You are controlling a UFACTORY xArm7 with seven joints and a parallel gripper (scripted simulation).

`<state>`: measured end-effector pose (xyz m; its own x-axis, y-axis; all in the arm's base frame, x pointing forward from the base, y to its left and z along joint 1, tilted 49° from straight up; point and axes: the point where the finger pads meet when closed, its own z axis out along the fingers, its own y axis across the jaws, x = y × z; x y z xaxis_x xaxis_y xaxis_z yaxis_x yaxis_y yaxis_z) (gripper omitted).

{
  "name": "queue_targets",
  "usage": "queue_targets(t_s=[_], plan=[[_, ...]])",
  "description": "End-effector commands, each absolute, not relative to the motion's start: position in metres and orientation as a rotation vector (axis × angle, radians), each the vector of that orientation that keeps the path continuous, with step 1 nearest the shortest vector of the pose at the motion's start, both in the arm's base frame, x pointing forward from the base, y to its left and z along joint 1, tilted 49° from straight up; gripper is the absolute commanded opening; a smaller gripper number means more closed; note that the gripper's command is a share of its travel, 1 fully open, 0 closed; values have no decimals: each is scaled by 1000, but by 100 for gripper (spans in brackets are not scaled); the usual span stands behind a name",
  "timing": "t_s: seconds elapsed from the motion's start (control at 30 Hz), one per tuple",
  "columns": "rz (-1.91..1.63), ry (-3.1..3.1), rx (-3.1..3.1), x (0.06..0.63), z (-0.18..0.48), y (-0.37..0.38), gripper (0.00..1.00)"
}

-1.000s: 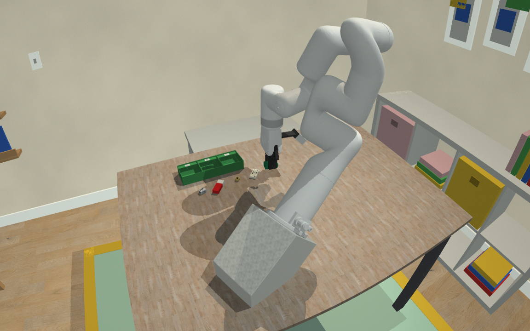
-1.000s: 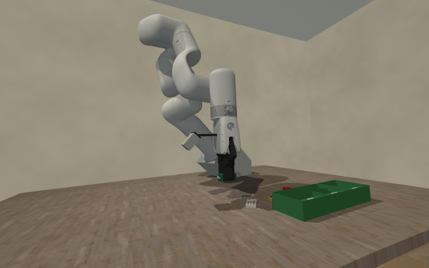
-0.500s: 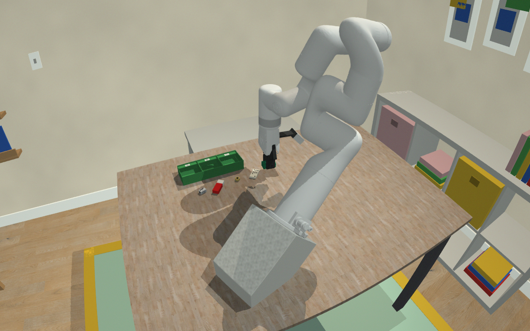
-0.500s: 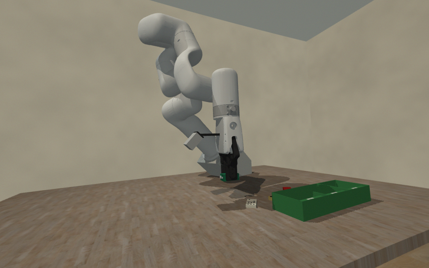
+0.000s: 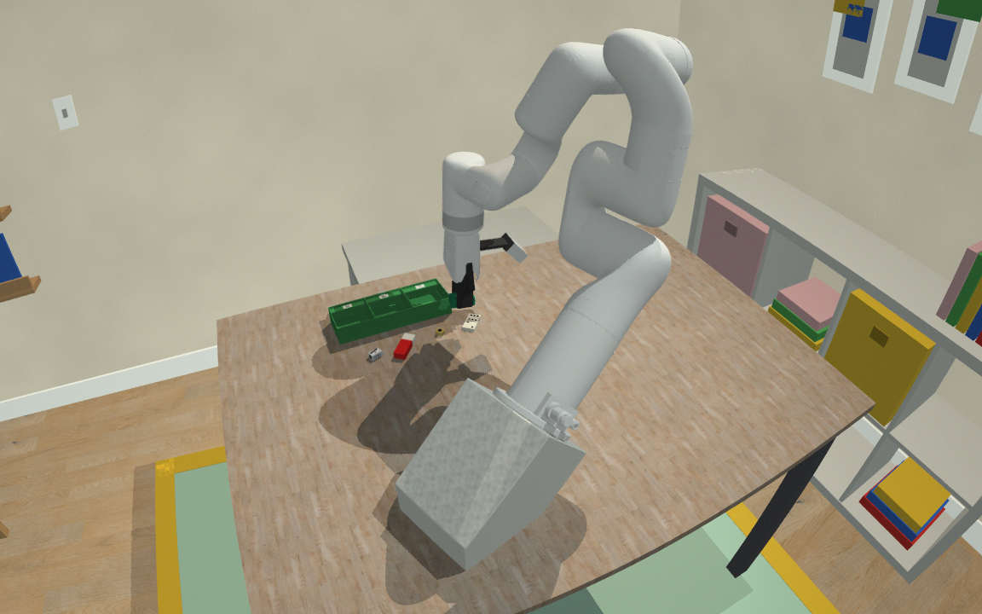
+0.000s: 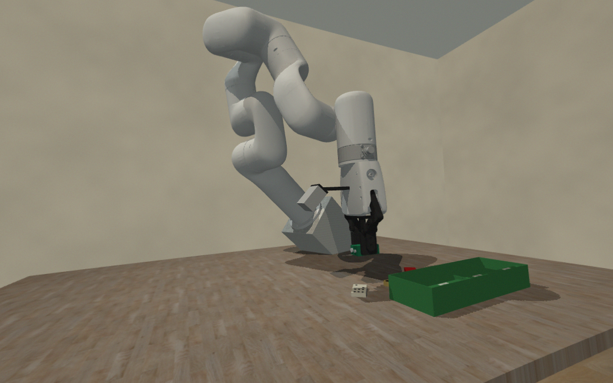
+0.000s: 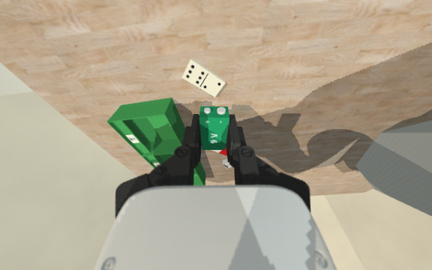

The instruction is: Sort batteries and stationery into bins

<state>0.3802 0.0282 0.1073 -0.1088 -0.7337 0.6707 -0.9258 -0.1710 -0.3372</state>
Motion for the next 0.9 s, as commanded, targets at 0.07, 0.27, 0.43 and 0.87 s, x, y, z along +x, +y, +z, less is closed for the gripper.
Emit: queue_targets(t_s=[0.07, 0.27, 0.43, 0.87], plan=[[1156, -1838, 1895, 407, 87, 56, 0], [1155, -1838, 1896, 423, 73, 77, 0], [1139, -1780, 1930, 429, 68, 85, 0], [1098, -1640, 2008, 464, 38, 132, 0]])
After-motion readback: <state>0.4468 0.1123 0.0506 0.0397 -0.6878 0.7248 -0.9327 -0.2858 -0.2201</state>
